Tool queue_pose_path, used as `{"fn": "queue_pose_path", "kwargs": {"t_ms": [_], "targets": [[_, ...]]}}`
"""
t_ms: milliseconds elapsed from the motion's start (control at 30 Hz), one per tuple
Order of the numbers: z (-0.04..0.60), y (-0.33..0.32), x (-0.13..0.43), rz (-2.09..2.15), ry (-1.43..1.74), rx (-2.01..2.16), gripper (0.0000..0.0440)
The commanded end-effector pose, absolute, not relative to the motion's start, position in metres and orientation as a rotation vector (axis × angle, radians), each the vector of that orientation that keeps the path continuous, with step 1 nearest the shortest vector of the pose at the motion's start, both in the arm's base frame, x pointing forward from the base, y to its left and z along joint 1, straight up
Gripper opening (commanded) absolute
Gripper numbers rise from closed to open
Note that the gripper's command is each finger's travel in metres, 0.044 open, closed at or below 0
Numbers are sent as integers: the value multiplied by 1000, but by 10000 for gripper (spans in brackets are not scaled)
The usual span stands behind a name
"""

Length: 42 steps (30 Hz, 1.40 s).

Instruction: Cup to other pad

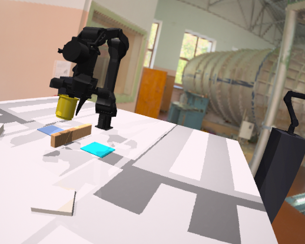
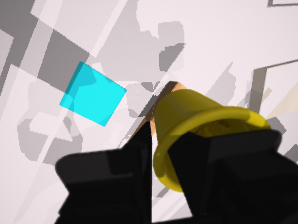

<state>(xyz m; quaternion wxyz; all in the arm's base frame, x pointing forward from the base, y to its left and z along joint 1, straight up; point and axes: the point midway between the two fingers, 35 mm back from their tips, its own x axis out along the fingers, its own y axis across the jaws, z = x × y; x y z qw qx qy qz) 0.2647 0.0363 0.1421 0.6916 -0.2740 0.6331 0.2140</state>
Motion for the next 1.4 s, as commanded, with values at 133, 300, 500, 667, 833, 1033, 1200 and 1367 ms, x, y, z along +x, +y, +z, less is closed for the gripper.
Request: {"fn": "queue_pose_path", "kwargs": {"t_ms": [133,300,500,667,833,1033,1200,1367], "targets": [[140,60,263,493,1389,-618,0],[138,75,260,504,1377,-622,0],[133,93,255,516,1365,-627,0],[127,107,250,525,1357,-628,0],[120,119,244,531,1351,-628,0],[108,129,237,530,1349,-624,0],[96,134,231,522,1352,-617,0],[84,136,225,511,1360,-610,0]]}}
